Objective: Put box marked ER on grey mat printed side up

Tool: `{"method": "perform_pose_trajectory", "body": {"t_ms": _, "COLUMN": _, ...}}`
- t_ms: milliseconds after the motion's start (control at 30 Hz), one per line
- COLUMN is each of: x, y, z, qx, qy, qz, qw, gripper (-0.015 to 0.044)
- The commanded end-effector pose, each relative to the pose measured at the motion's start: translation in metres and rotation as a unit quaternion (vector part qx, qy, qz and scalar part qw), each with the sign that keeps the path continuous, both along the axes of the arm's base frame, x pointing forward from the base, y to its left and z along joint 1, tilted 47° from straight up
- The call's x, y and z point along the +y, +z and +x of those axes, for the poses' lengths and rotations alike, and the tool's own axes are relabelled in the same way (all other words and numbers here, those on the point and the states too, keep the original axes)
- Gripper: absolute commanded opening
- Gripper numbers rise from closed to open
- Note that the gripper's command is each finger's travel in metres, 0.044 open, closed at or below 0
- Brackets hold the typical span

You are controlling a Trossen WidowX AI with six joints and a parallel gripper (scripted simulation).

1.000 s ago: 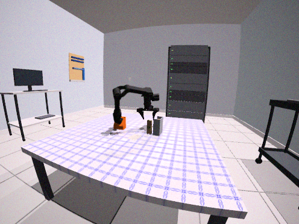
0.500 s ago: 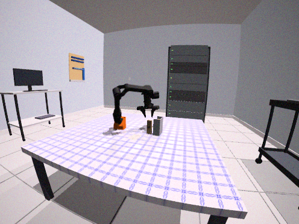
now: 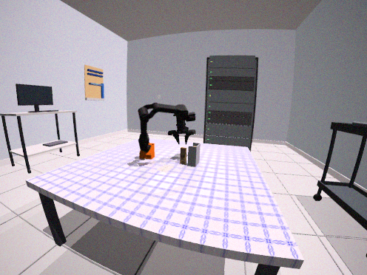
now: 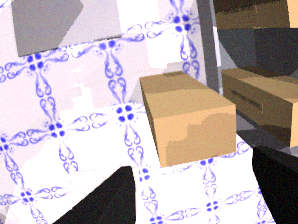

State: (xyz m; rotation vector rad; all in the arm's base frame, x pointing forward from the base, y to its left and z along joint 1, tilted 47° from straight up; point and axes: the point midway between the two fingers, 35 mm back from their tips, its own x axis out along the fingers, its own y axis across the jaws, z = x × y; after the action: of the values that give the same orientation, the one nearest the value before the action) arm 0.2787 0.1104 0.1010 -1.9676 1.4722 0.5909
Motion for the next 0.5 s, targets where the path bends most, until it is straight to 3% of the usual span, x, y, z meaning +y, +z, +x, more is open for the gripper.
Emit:
{"method": "perform_pose_trajectory", "body": {"t_ms": 0, "x": 0.0, "y": -0.0001, "z": 0.0002, "qx": 0.0, "qy": 0.001, "qz": 0.0, "qw": 1.0, "gripper": 0.0235}}
{"method": "perform_pose_trajectory", "body": {"t_ms": 467, "x": 0.0078, "y": 0.0057, "z": 0.0099, "qx": 0.037, "qy": -0.038, "qz": -0.001, "qw": 0.999, "gripper": 0.0235}}
